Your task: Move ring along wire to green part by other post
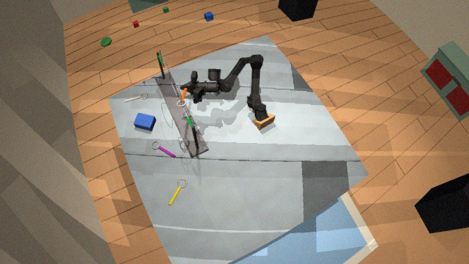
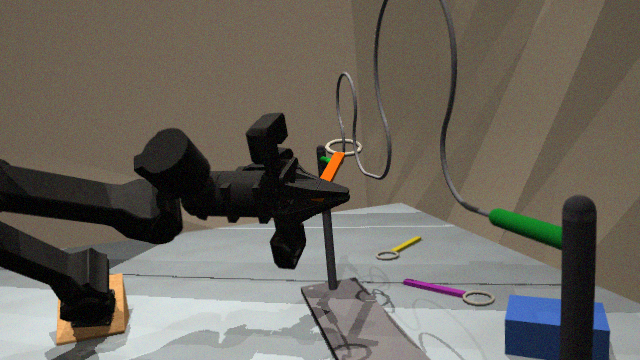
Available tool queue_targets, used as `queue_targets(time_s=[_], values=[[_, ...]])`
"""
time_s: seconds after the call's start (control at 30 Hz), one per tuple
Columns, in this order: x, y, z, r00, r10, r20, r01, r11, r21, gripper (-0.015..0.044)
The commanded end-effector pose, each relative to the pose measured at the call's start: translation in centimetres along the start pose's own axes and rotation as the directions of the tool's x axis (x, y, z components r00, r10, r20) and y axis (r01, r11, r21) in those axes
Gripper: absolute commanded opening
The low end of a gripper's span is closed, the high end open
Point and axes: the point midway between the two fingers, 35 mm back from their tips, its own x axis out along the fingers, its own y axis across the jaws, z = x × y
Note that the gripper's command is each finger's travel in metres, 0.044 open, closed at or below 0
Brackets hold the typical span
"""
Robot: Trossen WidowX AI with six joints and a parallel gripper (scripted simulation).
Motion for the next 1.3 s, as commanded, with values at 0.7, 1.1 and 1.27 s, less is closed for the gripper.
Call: queue_targets(time_s=[0.7,1.1,1.27], values=[[-1.1,8.4,2.0,0.972,0.223,0.070,-0.230,0.860,0.457,-0.0150],[-2.6,11.3,4.0,0.945,0.312,0.098,-0.302,0.720,0.625,-0.0150],[-3.3,12.3,5.1,0.932,0.345,0.114,-0.325,0.653,0.684,-0.0150]])
